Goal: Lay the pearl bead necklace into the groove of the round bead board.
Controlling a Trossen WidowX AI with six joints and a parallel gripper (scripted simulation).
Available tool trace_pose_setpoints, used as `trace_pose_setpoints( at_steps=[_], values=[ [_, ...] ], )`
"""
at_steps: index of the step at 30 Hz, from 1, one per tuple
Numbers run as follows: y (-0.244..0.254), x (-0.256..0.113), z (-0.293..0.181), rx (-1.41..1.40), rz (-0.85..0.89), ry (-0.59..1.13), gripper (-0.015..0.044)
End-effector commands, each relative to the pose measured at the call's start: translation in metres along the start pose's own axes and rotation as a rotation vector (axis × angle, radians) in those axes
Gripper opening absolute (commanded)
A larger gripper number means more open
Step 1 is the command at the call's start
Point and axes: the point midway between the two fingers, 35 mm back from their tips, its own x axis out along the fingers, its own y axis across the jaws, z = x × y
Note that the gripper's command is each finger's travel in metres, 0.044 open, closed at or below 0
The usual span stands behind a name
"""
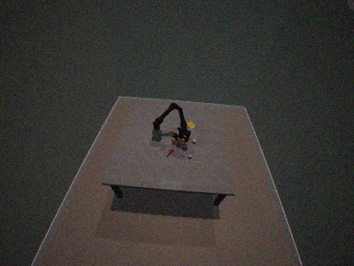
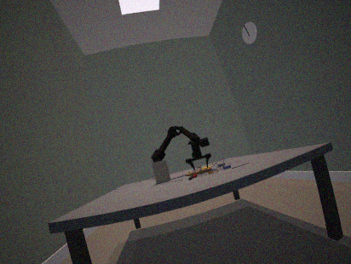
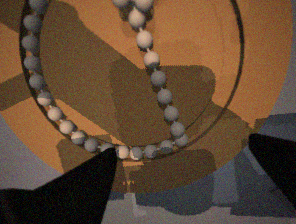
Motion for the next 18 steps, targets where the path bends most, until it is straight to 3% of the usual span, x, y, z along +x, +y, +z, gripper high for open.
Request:
trace_pose_setpoints(
  at_steps=[1, 8, 13, 18],
  values=[
    [0.0, -0.001, 0.0, -0.007, 0.0, 0.003, 0.044],
    [0.001, -0.032, 0.011, -0.259, 0.0, 0.004, 0.0256],
    [0.001, -0.033, 0.011, -0.267, 0.0, 0.004, 0.0125],
    [0.001, -0.018, 0.011, -0.267, 0.0, 0.003, 0.012]
  ],
)
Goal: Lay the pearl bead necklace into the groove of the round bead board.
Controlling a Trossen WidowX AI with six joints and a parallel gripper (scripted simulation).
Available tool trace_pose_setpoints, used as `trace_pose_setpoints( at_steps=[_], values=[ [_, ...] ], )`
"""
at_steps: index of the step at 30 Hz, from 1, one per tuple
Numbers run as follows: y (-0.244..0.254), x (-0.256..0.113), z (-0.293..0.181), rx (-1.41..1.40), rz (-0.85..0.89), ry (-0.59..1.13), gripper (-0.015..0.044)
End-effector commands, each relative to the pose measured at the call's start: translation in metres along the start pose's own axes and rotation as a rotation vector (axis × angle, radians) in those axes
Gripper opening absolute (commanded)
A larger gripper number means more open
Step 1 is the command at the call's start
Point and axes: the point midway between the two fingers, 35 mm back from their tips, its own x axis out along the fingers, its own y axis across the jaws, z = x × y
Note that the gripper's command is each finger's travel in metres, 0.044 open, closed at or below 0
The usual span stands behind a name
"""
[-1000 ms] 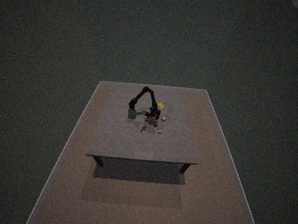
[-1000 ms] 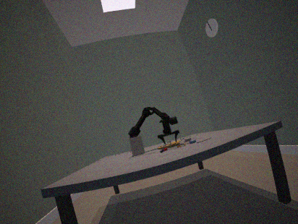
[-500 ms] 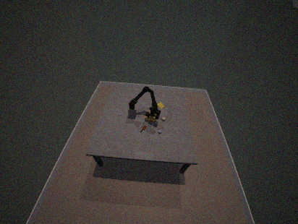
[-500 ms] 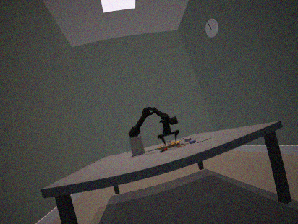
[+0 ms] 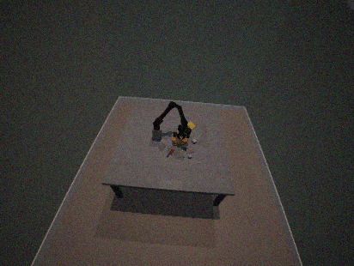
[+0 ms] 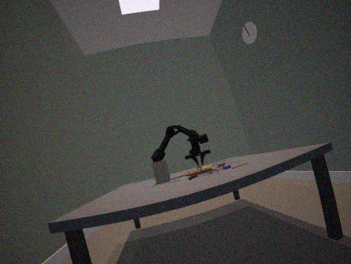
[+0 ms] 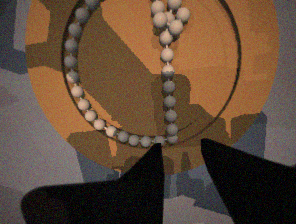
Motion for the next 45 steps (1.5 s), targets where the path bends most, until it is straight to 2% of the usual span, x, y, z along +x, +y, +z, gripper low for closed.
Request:
trace_pose_setpoints(
  at_steps=[1, 5, 30, 35, 45],
  values=[
    [0.002, 0.01, 0.001, 0.004, 0.007, -0.004, 0.012],
    [0.0, 0.004, 0.0, -0.004, -0.001, 0.002, 0.012],
    [0.002, 0.035, 0.001, 0.004, 0.007, -0.005, 0.012],
    [0.001, 0.032, 0.002, -0.007, 0.004, 0.0, 0.0],
    [0.001, 0.032, 0.002, -0.007, 0.004, 0.0, 0.0]
  ],
)
